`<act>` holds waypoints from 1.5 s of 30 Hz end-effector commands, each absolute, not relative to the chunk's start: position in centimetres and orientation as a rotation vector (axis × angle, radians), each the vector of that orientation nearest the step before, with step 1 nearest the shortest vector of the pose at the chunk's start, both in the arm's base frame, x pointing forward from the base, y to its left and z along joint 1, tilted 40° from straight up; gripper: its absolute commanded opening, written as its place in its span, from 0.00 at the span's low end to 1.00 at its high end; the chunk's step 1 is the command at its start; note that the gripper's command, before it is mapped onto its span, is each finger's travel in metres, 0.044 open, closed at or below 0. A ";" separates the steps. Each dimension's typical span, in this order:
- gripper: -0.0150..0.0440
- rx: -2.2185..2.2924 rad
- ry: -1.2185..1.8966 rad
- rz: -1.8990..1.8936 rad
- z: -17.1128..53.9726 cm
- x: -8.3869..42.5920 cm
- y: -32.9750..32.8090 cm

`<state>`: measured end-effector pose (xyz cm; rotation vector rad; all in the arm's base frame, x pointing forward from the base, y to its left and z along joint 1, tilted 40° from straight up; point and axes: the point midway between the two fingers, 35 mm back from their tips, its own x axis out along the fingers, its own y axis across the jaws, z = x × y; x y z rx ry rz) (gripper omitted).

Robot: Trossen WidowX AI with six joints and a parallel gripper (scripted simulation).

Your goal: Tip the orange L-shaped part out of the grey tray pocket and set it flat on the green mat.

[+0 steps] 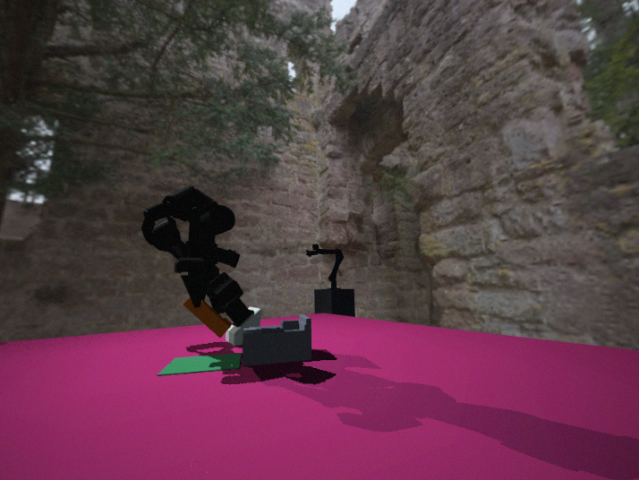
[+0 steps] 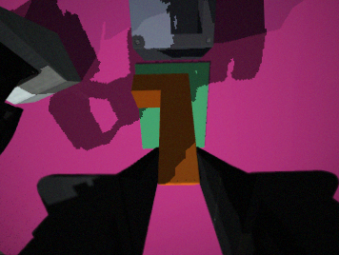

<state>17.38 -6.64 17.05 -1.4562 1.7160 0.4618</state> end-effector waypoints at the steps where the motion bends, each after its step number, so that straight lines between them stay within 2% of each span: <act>1: 0.25 -1.461 1.722 0.460 16.7 17.4 -7.0; 37: 0.25 -1.455 1.731 0.457 13.3 17.3 -9.9; 45: 0.61 -1.455 1.731 0.457 13.3 17.3 -9.9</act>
